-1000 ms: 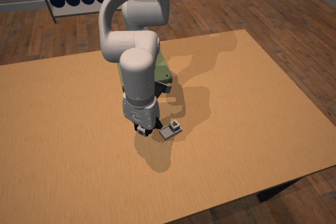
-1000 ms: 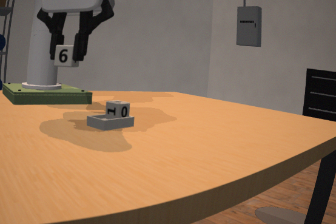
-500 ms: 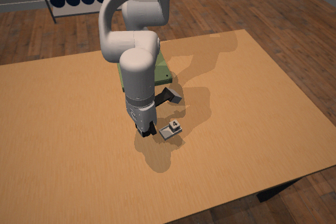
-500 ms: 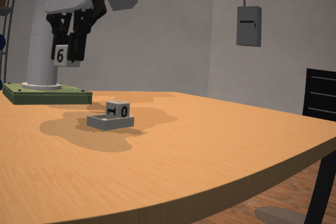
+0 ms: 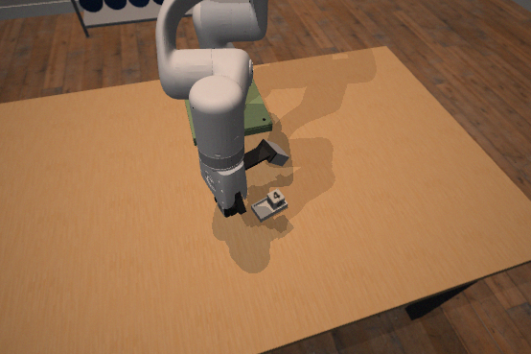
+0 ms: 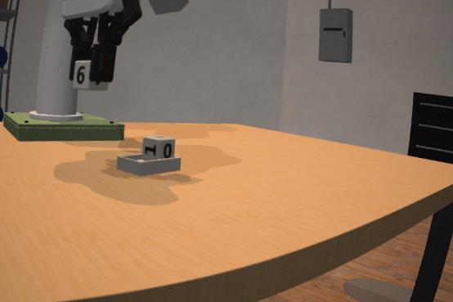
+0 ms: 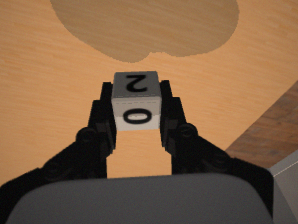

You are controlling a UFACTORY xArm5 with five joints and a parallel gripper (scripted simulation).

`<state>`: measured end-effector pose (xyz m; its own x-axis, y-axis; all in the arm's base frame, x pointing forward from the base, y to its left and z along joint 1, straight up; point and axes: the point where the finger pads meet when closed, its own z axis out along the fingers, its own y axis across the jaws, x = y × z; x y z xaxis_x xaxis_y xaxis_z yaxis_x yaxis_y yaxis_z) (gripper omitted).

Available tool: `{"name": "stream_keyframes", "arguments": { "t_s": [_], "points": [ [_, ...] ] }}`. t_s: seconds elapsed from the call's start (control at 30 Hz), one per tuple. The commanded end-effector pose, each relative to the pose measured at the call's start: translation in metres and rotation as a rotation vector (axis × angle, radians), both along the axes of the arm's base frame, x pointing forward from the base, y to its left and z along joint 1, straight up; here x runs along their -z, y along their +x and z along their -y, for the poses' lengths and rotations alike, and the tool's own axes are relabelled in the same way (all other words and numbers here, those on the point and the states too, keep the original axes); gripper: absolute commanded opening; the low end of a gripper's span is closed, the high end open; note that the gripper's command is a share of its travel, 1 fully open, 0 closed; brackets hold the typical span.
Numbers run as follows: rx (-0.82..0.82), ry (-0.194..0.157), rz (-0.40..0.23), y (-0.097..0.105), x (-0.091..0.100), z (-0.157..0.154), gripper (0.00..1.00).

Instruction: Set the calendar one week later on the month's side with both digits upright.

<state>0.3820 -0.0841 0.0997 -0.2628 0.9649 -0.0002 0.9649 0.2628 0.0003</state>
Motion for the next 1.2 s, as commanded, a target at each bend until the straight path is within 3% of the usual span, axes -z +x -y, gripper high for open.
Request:
{"name": "stream_keyframes", "arguments": {
  "t_s": [0.0, 0.3, 0.5, 0.57, 0.93, 1.17],
  "points": [
    [0.0, -0.001, 0.003, 0.001, -0.001, 0.0, 0.29],
    [0.0, -0.001, 0.004, 0.001, 0.009, 0.0, 0.29],
    [0.0, -0.001, 0.004, 0.001, 0.032, 0.0, 0.29],
    [0.0, -0.001, 0.004, 0.001, 0.032, 0.0, 0.29],
    [0.0, -0.001, 0.004, 0.001, 0.081, 0.0, 0.29],
    [0.0, -0.001, 0.004, 0.001, 0.092, 0.0, 0.29]
  ]
}}
